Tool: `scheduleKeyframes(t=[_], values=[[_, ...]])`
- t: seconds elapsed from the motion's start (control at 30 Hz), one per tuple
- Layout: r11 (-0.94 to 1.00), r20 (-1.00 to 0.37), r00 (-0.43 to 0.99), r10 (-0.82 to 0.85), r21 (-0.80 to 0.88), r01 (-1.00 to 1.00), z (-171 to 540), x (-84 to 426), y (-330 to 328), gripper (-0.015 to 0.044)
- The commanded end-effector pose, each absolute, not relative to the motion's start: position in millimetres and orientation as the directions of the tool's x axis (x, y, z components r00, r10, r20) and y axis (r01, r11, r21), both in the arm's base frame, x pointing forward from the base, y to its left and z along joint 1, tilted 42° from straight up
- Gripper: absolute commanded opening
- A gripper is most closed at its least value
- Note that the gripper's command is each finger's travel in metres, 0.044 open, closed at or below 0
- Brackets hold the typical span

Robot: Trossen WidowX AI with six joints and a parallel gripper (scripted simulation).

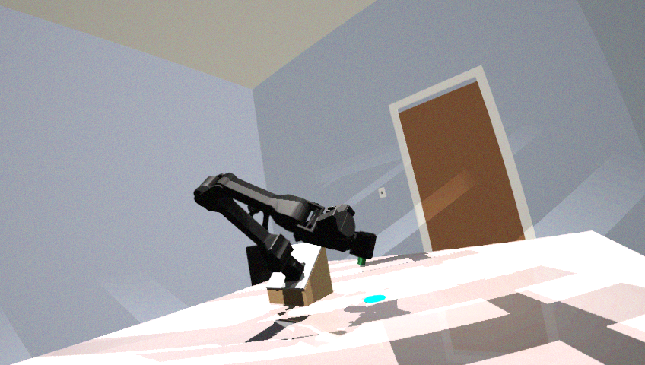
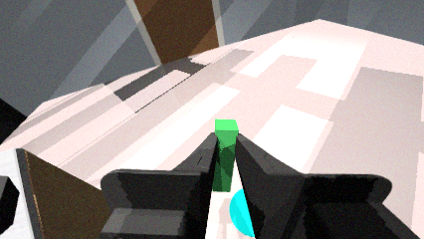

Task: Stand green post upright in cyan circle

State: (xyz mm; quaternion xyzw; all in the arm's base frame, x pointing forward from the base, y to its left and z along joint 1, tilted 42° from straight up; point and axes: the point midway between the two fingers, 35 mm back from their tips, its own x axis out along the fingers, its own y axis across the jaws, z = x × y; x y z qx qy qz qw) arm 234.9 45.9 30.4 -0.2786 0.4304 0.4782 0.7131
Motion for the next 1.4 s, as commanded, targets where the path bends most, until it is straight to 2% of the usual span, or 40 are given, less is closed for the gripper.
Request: scheduleKeyframes(t=[0.0,1.37], values=[[0.379,-0.864,0.199,0.463,-0.011,-0.926,33,236,46,0.0023],[0.344,-0.700,0.401,0.591,-0.232,-0.910,52,237,39,0.0023]])
